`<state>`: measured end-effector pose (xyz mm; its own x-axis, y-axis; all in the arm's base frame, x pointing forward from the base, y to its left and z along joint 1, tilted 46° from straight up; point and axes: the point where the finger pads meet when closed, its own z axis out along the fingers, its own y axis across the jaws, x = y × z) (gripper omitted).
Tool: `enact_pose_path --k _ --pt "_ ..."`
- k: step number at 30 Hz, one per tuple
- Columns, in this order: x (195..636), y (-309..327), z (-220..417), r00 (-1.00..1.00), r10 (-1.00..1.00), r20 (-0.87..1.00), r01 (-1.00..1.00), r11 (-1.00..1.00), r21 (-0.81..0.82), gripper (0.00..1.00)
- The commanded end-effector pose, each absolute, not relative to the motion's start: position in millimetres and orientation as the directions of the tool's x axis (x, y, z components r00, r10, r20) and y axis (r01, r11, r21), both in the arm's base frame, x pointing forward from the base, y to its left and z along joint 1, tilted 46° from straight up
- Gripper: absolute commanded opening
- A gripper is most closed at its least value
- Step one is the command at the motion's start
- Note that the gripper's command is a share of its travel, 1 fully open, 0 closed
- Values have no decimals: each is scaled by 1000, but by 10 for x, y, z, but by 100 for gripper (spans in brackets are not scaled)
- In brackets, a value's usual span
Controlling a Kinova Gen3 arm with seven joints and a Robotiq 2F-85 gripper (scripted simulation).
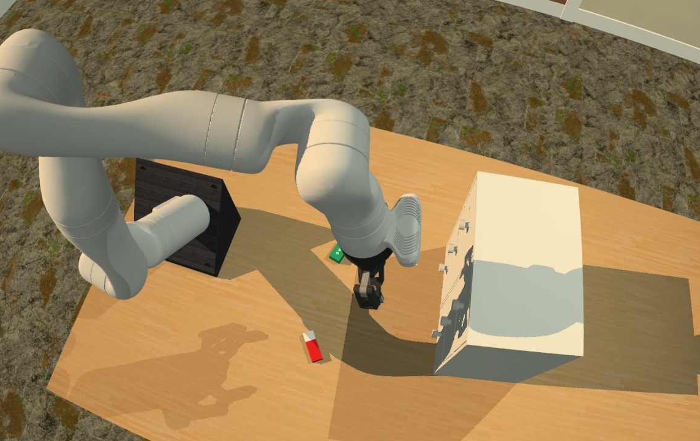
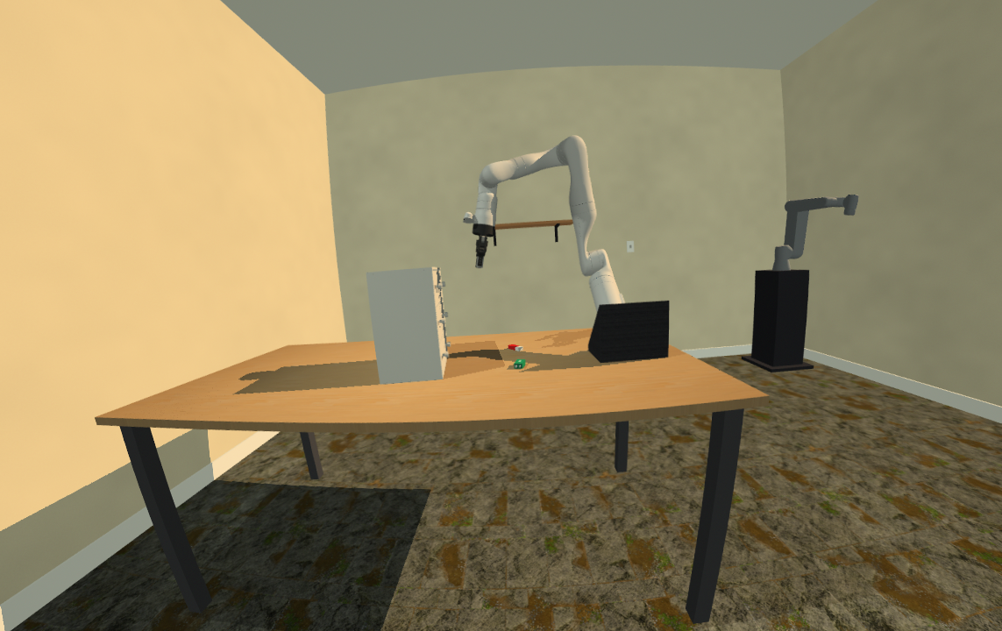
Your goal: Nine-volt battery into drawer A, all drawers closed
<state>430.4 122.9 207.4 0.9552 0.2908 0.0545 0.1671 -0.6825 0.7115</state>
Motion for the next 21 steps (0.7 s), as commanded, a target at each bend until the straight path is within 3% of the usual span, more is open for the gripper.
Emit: enact_pose_path --k 1,21 --pt "4259 1241 2052 949 309 63 175 -682 710 100" --pt "4502 1081 1833 829 491 267 176 -683 709 100"
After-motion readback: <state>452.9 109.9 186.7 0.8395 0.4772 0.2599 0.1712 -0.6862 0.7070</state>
